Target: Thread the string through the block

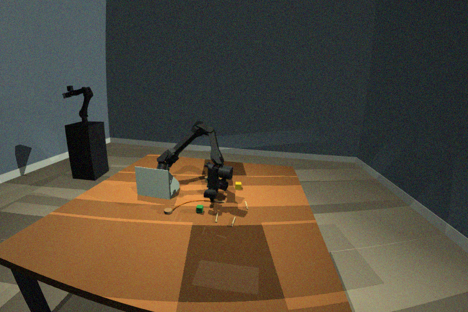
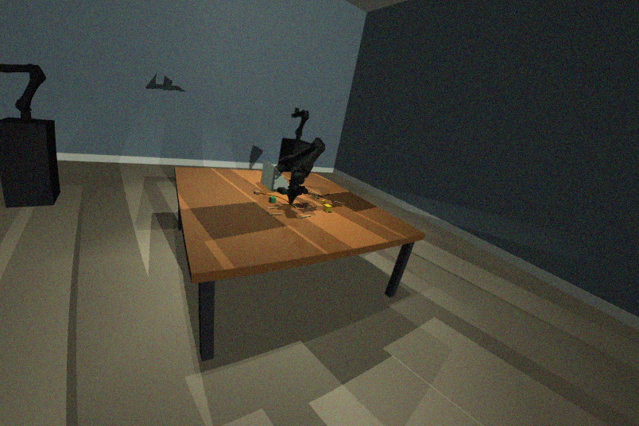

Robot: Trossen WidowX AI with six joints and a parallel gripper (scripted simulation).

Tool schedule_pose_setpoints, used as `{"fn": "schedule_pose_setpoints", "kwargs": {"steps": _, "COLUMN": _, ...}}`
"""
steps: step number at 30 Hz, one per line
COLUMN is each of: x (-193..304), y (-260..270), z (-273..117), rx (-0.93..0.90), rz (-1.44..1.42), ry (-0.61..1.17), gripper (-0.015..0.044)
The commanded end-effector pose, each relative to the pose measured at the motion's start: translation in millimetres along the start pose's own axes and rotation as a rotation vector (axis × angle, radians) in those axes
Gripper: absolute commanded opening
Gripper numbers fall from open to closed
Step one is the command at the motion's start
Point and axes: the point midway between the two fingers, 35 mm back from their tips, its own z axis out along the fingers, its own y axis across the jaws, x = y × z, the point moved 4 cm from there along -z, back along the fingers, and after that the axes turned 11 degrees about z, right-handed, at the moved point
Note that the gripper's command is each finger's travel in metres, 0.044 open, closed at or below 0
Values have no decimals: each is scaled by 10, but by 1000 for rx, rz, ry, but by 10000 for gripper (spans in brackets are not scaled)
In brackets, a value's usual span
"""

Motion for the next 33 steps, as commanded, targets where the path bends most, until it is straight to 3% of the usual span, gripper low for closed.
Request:
{"fn": "schedule_pose_setpoints", "kwargs": {"steps": 1, "x": -23, "y": -3, "z": -57, "rx": 3, "rz": -5, "ry": -7, "gripper": 0}}
{"fn": "schedule_pose_setpoints", "kwargs": {"steps": 33, "x": -24, "y": -8, "z": -469, "rx": 5, "rz": -5, "ry": -7, "gripper": 0}}
